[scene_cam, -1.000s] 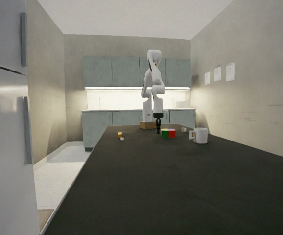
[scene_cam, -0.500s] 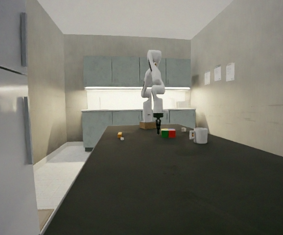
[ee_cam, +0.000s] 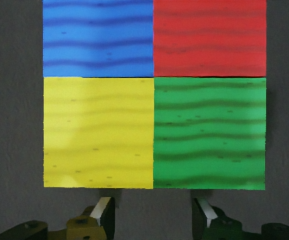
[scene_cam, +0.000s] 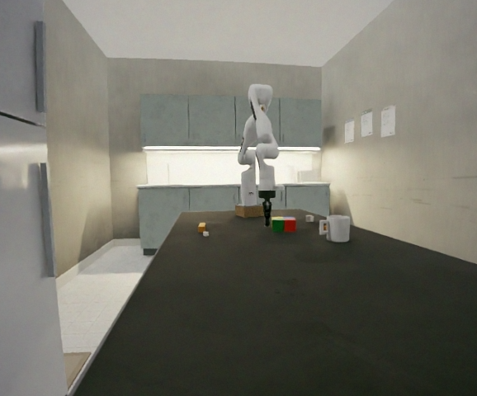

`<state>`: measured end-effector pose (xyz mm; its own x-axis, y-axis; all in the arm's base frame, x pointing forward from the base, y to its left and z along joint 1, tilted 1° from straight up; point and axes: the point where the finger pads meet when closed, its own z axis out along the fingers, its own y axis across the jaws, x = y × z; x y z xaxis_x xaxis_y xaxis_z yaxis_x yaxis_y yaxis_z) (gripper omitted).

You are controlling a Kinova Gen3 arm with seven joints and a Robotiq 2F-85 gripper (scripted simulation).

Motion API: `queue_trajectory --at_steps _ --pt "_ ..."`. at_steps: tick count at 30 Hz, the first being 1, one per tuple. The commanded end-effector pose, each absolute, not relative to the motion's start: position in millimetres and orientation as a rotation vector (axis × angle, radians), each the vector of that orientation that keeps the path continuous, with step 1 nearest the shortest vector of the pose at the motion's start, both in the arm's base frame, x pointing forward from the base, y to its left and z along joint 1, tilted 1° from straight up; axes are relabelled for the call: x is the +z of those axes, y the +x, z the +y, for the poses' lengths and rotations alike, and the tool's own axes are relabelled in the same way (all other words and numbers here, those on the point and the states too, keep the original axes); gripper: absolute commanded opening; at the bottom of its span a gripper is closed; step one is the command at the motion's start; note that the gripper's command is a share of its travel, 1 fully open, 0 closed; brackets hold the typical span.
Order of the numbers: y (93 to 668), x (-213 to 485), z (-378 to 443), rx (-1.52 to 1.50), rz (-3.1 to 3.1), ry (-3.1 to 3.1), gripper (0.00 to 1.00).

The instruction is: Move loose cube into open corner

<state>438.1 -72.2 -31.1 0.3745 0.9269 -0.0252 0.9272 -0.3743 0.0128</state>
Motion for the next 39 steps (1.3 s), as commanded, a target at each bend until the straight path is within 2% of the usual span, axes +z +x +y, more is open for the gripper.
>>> queue_trajectory --at_steps 1,39 --pt "440.4 -31.4 -68.2 -0.016 1.734 2.591 0.52" --pt "440.3 -31.5 -62.6 -0.022 1.736 2.594 0.52"
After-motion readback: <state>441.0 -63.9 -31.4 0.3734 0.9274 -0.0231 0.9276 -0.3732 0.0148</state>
